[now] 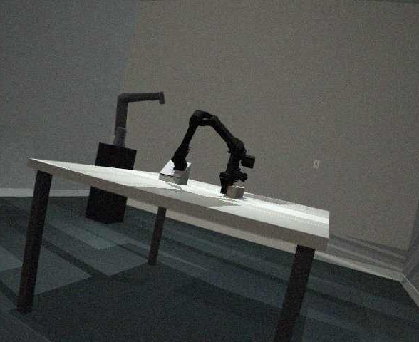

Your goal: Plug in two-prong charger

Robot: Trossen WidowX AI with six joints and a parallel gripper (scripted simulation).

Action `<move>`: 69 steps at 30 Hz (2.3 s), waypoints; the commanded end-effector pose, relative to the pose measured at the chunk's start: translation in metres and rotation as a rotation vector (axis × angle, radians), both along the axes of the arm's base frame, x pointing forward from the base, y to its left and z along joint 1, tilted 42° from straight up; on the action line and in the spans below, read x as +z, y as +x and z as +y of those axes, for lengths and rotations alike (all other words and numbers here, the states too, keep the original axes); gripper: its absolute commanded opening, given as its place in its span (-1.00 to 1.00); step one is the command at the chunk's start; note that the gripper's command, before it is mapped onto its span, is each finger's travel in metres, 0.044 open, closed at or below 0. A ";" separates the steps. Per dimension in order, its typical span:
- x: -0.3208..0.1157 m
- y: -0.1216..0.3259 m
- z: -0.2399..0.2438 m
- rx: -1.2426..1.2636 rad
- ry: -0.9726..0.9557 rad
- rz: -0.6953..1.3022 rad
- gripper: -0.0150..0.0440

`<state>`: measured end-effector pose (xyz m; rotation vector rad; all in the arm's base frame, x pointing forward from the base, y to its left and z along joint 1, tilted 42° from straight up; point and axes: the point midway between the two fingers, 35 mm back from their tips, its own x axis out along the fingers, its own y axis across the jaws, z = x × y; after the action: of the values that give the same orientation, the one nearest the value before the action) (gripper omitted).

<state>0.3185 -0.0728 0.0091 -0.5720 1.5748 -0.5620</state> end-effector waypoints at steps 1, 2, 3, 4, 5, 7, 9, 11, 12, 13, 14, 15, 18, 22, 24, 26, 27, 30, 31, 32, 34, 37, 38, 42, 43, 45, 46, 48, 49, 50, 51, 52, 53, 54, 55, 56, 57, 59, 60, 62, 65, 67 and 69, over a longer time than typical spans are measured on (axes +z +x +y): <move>0.000 -0.003 0.000 0.000 -0.001 -0.003 1.00; 0.000 -0.003 0.000 0.000 -0.001 -0.003 1.00; 0.000 -0.003 0.000 0.000 -0.001 -0.004 1.00; 0.000 -0.003 0.000 0.000 -0.001 -0.004 1.00; 0.000 -0.004 0.000 0.000 -0.001 -0.005 1.00; 0.000 -0.004 0.000 0.000 -0.001 -0.006 1.00; 0.000 -0.005 0.000 0.000 -0.001 -0.007 1.00; 0.000 -0.006 0.000 0.000 -0.001 -0.008 1.00; 0.000 -0.006 0.000 0.000 -0.001 -0.009 1.00; 0.000 -0.006 0.000 0.000 -0.001 -0.009 1.00; 0.000 -0.007 0.000 0.001 -0.001 -0.010 1.00; 0.000 -0.007 0.000 0.001 -0.001 -0.011 1.00; 0.000 -0.008 0.000 0.001 -0.001 -0.012 1.00; 0.000 -0.009 0.000 0.001 -0.001 -0.015 1.00; 0.000 -0.010 0.000 0.001 -0.001 -0.016 1.00; 0.000 -0.010 0.000 0.001 -0.001 -0.017 1.00; 0.000 -0.010 0.000 0.001 -0.001 -0.017 1.00; 0.000 -0.011 0.000 0.001 -0.001 -0.017 1.00; 0.000 -0.012 0.000 0.001 -0.001 -0.017 1.00; 0.000 -0.013 0.000 0.001 -0.001 -0.017 1.00; 0.000 -0.015 0.000 0.001 -0.001 -0.016 1.00; 0.000 -0.018 0.000 0.001 -0.001 -0.016 1.00; 0.000 -0.019 -0.001 0.001 -0.001 -0.016 1.00; 0.000 -0.024 -0.001 0.001 -0.001 -0.016 1.00; 0.000 -0.025 -0.001 0.001 -0.001 -0.016 1.00; 0.000 -0.027 -0.001 0.001 -0.001 -0.015 1.00; 0.000 -0.028 -0.001 0.001 -0.001 -0.015 1.00; 0.001 -0.030 -0.001 0.001 -0.001 -0.015 1.00; 0.001 -0.032 -0.001 0.001 -0.001 -0.015 1.00; 0.001 -0.033 -0.001 0.001 -0.001 -0.015 1.00; 0.001 -0.034 -0.001 0.001 -0.001 -0.015 1.00; 0.001 -0.035 -0.001 0.001 -0.001 -0.015 1.00; 0.001 -0.036 -0.001 0.001 -0.001 -0.015 1.00; 0.001 -0.037 -0.001 0.001 -0.001 -0.015 1.00; 0.001 -0.038 -0.001 0.001 -0.001 -0.015 1.00; 0.001 -0.039 -0.001 0.001 -0.001 -0.015 1.00; 0.001 -0.041 -0.001 0.001 -0.001 -0.015 1.00; 0.000 -0.043 -0.001 0.001 -0.001 -0.014 1.00; 0.000 -0.044 -0.001 0.001 -0.001 -0.014 1.00; 0.000 -0.046 -0.001 0.001 -0.001 -0.014 1.00; 0.000 -0.050 -0.001 0.001 -0.001 -0.014 1.00; 0.000 -0.052 -0.001 0.001 -0.001 -0.014 1.00; 0.000 -0.054 -0.001 0.001 -0.001 -0.014 1.00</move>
<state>0.2689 -0.0738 0.0089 -0.5736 1.5659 -0.5598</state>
